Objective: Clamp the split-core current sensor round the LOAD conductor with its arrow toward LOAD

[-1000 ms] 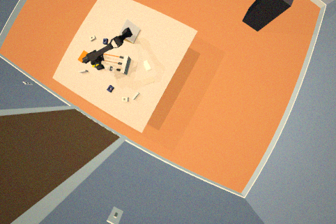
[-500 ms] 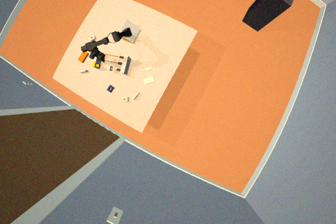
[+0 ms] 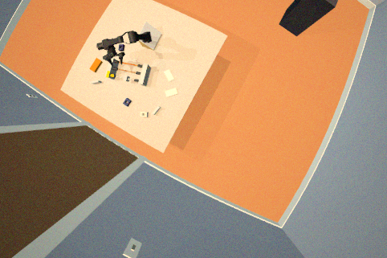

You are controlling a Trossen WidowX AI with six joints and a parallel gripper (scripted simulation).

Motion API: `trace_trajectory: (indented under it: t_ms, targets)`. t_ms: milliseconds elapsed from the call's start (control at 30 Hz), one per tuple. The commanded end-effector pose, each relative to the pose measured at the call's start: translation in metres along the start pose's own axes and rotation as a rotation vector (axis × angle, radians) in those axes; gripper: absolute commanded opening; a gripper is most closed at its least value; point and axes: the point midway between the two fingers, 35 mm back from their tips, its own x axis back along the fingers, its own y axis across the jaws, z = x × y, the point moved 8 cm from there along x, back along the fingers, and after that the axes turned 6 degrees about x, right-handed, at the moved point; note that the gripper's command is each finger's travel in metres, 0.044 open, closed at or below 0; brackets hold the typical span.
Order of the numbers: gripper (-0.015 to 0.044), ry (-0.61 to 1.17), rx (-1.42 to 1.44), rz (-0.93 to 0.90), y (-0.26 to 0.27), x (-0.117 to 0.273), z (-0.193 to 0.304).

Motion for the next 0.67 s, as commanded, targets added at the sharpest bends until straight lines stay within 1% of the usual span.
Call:
trace_trajectory:
  t_ms: [0, 467, 500, 600, 633]
  targets:
    - [0.0440, 0.006, -0.009, -0.002, 0.000, -0.001, -0.001]
    - [0.0440, 0.013, -0.023, -0.004, -0.001, -0.002, -0.002]
    - [0.0440, 0.034, -0.068, -0.008, -0.002, -0.005, -0.005]
    - [0.0440, 0.160, -0.317, -0.012, -0.008, -0.020, -0.023]
    - [0.0440, 0.070, -0.167, -0.011, -0.003, -0.008, -0.007]
